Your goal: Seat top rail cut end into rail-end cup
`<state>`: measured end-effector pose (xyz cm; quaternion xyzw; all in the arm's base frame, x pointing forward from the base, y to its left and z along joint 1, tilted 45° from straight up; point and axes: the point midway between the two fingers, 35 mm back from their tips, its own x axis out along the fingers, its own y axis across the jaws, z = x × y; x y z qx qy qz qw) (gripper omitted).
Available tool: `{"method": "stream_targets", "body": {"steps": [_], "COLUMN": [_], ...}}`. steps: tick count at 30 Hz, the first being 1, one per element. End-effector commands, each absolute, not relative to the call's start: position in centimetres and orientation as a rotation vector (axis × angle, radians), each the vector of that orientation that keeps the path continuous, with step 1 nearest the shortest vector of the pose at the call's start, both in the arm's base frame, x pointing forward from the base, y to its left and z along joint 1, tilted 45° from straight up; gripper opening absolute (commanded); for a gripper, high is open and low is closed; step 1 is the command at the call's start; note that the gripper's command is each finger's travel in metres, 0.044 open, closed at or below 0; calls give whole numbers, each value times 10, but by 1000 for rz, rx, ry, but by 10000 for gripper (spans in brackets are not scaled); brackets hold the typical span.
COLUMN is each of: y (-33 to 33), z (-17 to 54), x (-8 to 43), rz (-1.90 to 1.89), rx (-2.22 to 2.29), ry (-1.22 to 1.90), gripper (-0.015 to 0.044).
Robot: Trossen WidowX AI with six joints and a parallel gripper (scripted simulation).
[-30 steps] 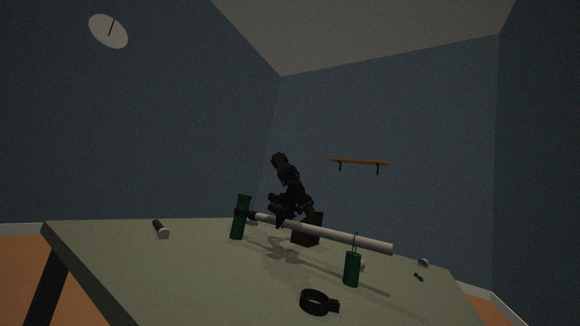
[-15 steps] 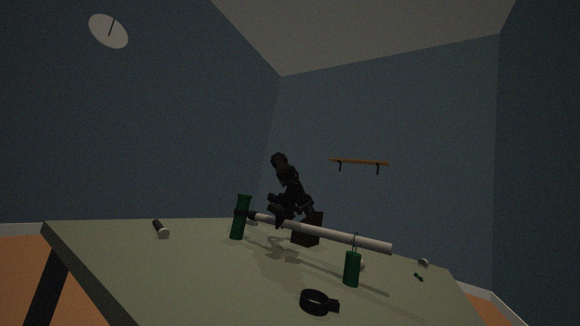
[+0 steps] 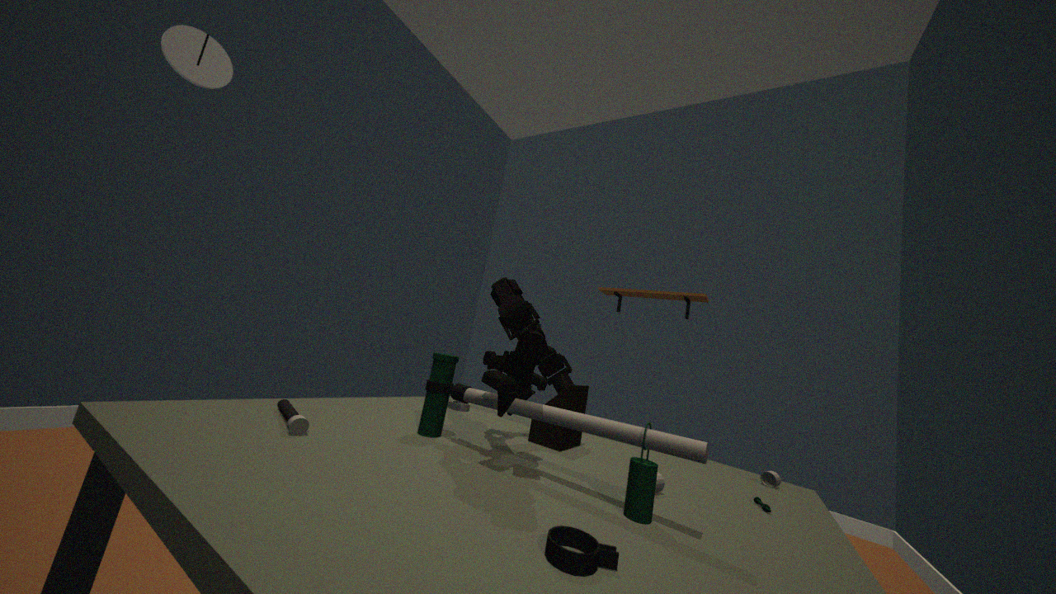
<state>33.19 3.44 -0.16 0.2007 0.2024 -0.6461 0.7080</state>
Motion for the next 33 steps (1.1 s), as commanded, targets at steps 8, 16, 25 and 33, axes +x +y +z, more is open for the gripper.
{"method": "stream_targets", "body": {"steps": [8,16,25,33], "y": [30,26,22,23], "z": [8,12,16,11], "x": [334,335,336,334], "rz": [-1426,-1426,-1427,-1437], "rx": [446,446,445,444], "ry": [442,442,442,452], "gripper": [0,0,0,0]}}
